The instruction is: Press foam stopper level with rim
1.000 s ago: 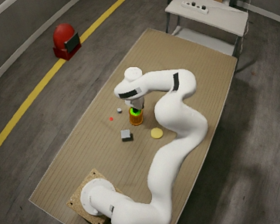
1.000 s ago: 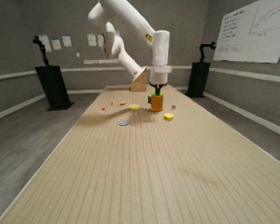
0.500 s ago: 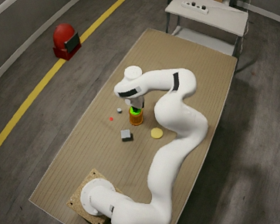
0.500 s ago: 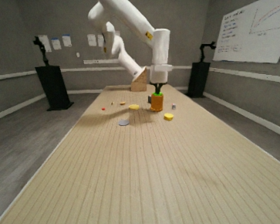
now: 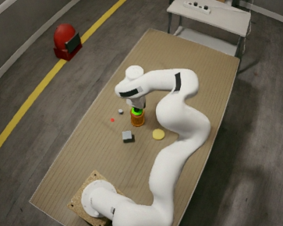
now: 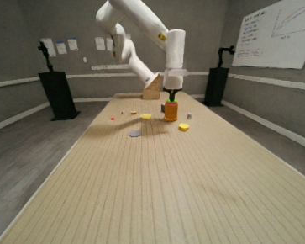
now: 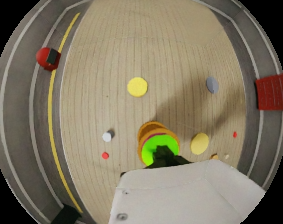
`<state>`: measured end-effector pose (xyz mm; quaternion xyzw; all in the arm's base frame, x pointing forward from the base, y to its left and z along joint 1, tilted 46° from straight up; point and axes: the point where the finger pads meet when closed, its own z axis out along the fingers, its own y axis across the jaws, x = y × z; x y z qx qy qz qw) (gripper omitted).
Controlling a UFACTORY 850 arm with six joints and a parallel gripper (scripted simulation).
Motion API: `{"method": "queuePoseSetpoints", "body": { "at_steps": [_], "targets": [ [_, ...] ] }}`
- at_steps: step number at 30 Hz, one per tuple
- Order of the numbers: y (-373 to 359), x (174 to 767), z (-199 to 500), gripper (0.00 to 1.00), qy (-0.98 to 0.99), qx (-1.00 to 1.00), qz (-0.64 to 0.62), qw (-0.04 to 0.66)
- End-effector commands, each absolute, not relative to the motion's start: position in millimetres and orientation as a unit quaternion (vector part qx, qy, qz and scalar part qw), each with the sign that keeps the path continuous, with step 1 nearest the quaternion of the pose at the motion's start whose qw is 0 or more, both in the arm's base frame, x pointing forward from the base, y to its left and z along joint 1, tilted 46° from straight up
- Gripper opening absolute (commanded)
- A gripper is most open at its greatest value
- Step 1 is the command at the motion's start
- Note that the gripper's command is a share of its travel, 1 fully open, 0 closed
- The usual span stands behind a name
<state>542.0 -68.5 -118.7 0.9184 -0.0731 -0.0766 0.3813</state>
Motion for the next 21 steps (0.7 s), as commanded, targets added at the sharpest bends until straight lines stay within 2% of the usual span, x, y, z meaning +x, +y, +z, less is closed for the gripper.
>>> {"method": "queuePoseSetpoints", "body": {
  "at_steps": [1,21],
  "targets": [
    [-66.5,543.4,-116.6,0.00,-0.073,0.919,-0.076,0.381],
    [-65.3,543.7,-115.4,0.00,-0.073,0.919,-0.076,0.381]
  ]
}}
